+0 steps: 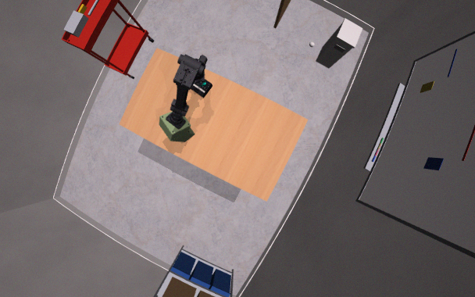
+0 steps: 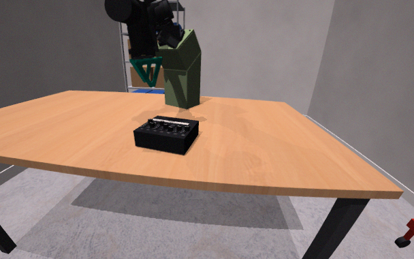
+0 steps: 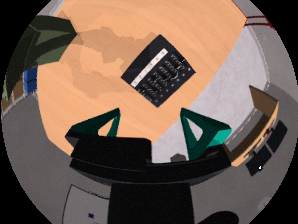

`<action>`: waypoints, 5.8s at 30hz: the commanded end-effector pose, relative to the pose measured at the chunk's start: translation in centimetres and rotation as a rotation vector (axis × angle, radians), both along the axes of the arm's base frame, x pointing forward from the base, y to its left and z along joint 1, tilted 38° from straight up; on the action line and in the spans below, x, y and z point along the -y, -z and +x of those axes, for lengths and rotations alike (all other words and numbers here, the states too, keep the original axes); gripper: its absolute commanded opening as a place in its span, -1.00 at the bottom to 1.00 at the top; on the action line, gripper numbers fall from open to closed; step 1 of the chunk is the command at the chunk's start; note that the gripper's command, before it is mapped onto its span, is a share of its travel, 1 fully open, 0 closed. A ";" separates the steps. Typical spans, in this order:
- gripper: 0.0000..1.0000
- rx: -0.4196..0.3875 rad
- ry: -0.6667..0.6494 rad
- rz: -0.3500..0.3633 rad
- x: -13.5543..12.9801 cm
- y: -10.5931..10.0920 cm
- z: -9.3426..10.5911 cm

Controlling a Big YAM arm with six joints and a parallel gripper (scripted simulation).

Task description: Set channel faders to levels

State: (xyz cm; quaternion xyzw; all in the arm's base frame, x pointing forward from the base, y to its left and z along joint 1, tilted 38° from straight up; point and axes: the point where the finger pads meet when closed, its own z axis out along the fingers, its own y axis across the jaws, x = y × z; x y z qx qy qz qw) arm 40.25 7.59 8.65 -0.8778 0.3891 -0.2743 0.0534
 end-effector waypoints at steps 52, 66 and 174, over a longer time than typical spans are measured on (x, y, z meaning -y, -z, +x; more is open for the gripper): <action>1.00 0.290 1.228 0.804 -5.5 0.9 -0.5; 1.00 0.394 1.772 1.168 -5.9 0.8 -0.4; 1.00 -0.011 -0.038 -0.020 -1.9 -6.4 1.2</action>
